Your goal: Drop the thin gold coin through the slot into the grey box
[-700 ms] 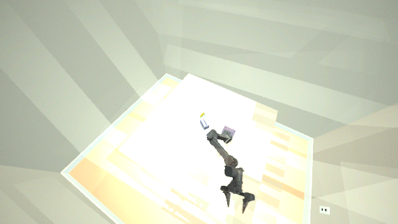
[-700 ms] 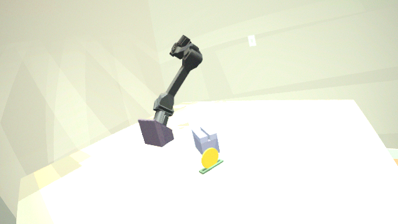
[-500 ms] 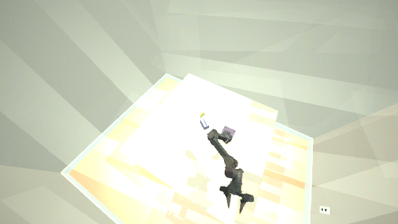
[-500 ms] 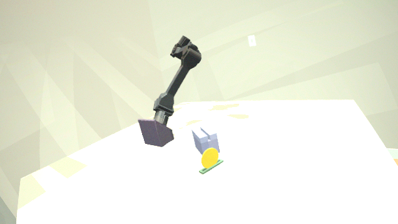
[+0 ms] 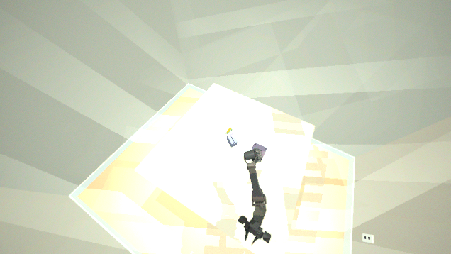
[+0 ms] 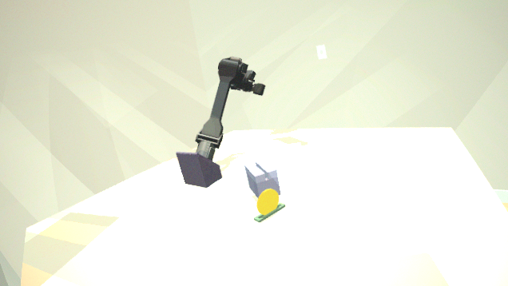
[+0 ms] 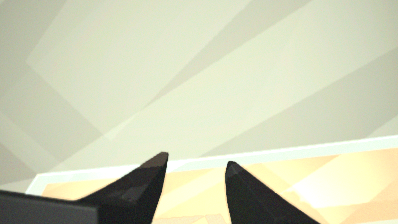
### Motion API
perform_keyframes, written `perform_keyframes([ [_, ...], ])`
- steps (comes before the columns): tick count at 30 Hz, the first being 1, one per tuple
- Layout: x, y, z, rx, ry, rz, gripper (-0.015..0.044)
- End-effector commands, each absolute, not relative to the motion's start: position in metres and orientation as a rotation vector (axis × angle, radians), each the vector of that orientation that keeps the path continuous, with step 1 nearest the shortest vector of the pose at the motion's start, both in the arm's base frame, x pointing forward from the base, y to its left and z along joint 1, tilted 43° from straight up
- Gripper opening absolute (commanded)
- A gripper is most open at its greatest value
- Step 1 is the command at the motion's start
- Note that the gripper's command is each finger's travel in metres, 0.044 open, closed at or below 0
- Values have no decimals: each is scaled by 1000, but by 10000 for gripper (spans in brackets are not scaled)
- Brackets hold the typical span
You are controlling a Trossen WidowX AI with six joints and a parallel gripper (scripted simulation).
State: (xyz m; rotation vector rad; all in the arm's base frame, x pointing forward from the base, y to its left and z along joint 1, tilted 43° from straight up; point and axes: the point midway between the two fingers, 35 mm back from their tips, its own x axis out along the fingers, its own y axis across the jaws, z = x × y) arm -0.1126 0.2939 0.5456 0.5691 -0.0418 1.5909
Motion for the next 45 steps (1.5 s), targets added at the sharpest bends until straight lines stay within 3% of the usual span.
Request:
perform_keyframes([
  [1,-81,328,528,493,-23,1492,161],
  [12,47,397,461,301,115,1186,161],
  [22,198,396,381,212,342,860,161],
  [35,365,296,255,252,727,413,161],
  [45,429,181,163,453,1056,65,161],
])
